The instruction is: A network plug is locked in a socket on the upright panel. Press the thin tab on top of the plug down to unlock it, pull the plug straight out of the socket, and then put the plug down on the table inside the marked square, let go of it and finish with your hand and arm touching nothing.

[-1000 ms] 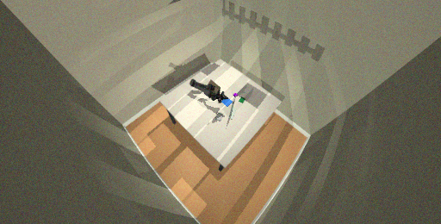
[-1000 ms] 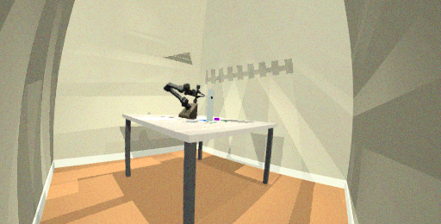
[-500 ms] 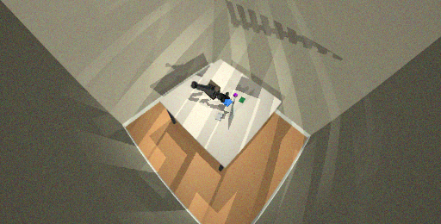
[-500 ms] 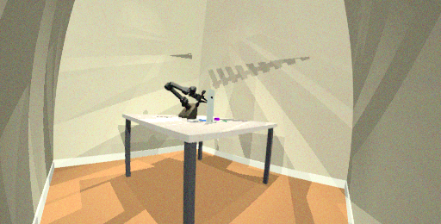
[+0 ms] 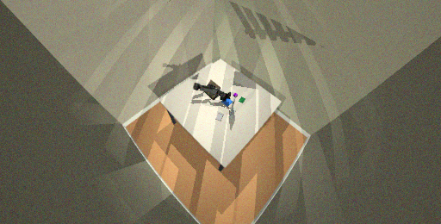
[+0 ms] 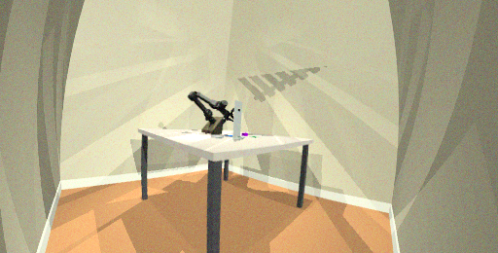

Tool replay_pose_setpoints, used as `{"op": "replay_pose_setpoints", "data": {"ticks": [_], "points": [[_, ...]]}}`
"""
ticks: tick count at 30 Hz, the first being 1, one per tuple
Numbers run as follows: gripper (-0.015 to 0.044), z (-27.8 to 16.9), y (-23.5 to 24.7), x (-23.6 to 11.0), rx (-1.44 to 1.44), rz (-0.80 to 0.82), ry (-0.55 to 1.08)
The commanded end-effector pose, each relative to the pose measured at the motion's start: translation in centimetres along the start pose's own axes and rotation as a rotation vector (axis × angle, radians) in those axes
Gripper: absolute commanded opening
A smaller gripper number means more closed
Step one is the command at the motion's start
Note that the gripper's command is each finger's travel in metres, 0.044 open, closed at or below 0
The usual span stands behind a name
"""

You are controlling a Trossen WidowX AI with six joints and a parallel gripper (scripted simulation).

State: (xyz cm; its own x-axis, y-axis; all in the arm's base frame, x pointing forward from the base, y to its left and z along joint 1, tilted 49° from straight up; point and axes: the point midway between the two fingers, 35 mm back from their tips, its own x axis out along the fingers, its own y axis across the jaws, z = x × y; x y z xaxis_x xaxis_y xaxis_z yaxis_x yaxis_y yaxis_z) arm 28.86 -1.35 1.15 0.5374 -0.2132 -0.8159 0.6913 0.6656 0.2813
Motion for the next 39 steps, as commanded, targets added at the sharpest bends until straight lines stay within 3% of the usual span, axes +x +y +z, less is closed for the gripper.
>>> {"op": "replay_pose_setpoints", "data": {"ticks": [1,15,39], "points": [[0.0,-1.1,-1.4,0.9,-0.009,-0.074,-0.017],[0.0,-3.5,-5.5,2.2,-0.059,-0.267,-0.12],[0.0,-3.2,-7.2,3.9,-0.058,-0.271,-0.117]]}}
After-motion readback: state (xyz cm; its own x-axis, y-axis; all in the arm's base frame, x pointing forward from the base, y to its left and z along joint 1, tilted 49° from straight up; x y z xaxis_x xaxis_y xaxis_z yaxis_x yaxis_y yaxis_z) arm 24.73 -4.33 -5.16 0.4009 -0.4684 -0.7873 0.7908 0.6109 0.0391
